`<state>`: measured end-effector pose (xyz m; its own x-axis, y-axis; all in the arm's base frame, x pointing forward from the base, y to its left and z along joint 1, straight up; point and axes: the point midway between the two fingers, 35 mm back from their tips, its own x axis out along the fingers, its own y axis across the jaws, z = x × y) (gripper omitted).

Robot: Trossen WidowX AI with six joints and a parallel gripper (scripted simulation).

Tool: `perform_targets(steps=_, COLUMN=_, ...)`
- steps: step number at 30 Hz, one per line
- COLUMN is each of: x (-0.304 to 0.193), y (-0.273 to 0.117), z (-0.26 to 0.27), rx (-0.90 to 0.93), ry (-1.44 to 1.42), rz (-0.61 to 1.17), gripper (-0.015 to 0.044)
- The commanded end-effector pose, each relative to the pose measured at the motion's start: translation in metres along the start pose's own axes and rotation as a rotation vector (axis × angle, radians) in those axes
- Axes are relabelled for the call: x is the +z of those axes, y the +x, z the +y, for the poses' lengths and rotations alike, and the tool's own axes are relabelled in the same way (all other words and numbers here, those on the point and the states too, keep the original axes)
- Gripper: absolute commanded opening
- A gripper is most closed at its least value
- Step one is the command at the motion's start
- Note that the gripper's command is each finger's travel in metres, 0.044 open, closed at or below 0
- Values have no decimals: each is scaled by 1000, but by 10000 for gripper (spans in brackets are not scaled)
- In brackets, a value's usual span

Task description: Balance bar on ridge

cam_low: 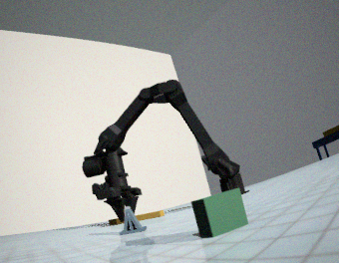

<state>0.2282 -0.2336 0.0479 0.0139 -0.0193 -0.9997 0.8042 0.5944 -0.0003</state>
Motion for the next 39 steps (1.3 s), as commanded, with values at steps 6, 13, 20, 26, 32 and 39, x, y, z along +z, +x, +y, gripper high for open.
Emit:
perform_targets(steps=6, x=0, y=0, z=0, rx=0, ry=0, rz=0, gripper=144)
perform_targets(steps=13, x=0, y=0, z=0, rx=0, ry=0, rz=0, gripper=78)
perform_targets(steps=20, x=2, y=-16, z=0, rx=1, ry=-1, rz=0, gripper=0)
perform_targets(steps=26, x=4, y=-32, z=1, rx=2, ry=-2, rz=-1, gripper=0)
perform_targets(steps=32, x=4, y=-47, z=1, rx=2, ry=-2, rz=-1, gripper=0)
perform_targets(steps=39, x=4, y=-66, z=1, rx=3, ry=-3, rz=-1, gripper=0)
